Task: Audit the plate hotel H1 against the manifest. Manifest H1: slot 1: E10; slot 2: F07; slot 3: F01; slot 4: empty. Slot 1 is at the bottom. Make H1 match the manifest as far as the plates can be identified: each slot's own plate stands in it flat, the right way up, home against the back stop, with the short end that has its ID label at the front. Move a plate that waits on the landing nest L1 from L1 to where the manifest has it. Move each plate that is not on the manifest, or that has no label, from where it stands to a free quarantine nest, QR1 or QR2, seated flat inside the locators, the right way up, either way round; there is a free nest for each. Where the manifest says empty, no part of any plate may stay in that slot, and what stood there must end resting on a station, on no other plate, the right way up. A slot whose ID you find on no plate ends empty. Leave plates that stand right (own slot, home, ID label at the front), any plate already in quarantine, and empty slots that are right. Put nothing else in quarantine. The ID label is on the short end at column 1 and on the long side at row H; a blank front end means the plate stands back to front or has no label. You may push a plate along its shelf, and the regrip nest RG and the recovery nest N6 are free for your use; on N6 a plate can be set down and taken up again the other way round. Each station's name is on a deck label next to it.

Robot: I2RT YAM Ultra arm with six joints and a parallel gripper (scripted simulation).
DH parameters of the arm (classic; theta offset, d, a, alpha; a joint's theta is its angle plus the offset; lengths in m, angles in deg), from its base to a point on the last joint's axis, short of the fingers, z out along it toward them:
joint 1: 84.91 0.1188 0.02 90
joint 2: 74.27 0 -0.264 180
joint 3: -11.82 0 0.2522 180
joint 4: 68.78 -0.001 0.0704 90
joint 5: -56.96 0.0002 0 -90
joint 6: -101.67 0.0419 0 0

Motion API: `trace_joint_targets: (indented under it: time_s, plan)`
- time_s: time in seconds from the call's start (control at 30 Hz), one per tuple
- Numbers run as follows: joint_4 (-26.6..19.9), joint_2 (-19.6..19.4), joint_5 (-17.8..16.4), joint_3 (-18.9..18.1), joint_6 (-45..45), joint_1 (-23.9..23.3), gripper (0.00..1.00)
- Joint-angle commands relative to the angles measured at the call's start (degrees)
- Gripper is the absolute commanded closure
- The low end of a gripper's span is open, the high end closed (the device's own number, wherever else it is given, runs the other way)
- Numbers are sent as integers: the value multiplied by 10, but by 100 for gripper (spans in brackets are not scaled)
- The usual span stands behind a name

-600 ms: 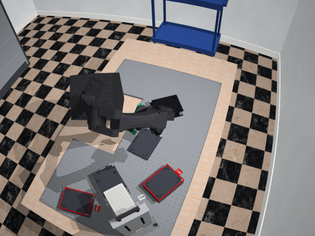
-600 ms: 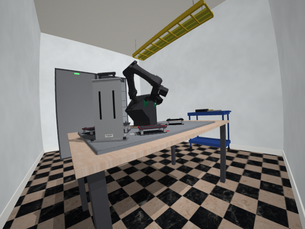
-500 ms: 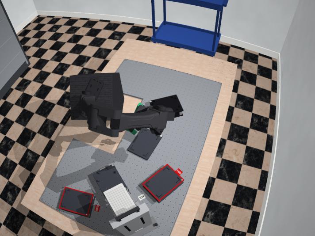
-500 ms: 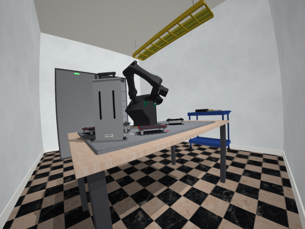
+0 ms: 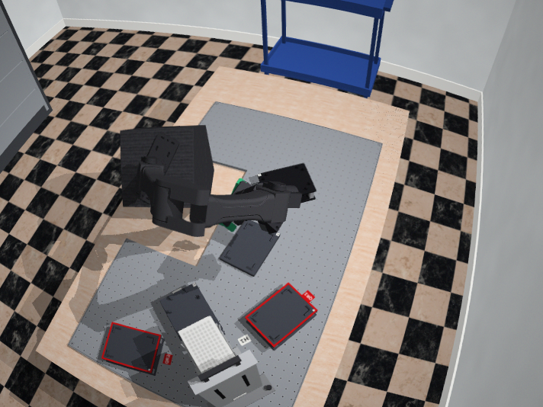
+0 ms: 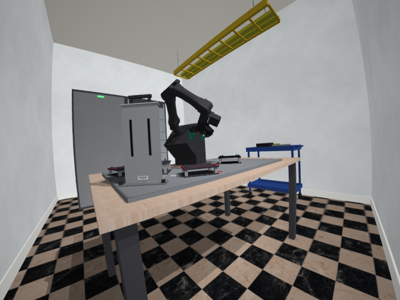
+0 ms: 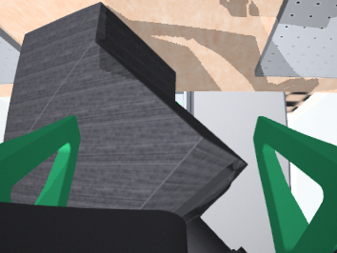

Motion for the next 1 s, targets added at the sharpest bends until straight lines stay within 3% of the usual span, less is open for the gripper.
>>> trace_joint_targets:
  time_s: [0.0, 0.43, 0.5, 0.73, 0.97]
  plan:
    - [17, 21, 15, 14, -6, 22, 100]
    - [106, 82, 109, 52, -32, 110, 100]
    - [106, 82, 109, 52, -32, 110, 100]
    - [172, 124, 166, 95, -52, 154, 100]
    - [210, 150, 203, 113, -65, 187, 100]
